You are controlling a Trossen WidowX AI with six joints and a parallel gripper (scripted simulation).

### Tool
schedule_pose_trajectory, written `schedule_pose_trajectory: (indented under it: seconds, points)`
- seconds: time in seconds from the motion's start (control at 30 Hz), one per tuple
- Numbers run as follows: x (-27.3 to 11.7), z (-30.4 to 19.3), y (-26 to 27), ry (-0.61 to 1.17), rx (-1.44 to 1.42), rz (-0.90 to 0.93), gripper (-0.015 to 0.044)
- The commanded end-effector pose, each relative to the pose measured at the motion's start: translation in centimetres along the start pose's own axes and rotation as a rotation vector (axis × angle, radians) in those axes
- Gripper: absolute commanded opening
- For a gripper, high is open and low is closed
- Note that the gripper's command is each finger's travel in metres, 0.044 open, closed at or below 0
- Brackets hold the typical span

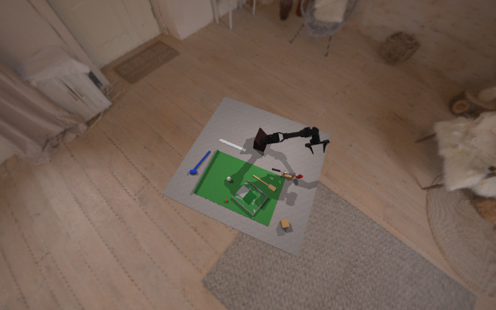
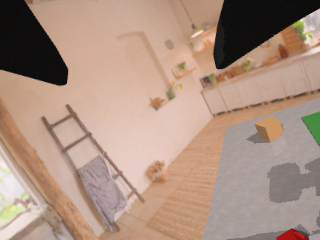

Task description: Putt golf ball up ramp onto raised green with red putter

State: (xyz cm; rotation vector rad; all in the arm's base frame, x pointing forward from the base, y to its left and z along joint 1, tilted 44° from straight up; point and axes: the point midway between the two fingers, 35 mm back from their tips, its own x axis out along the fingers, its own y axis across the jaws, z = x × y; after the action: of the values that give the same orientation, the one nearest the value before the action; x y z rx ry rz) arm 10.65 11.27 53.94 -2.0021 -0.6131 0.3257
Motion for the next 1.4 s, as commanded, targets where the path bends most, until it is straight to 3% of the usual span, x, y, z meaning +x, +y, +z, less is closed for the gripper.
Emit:
schedule_pose_trajectory:
  seconds: [0.0,0.17,0.37,0.57,1.0,1.37]
  points:
    - [0.0,-0.1,-0.1,0.002,-0.004,-0.006,0.0426]
    - [0.1,0.6,-2.5,0.053,-0.296,-0.105,0.0440]
    - [2.1,3.2,-4.5,0.247,-1.079,-0.134,0.0440]
    - [6.4,7.1,-4.1,0.334,-1.921,-0.082,0.0440]
    - [13.1,11.6,0.7,0.214,-2.850,-0.113,0.0440]
    - [18.3,13.6,8.4,-0.043,-3.592,-0.414,0.0440]
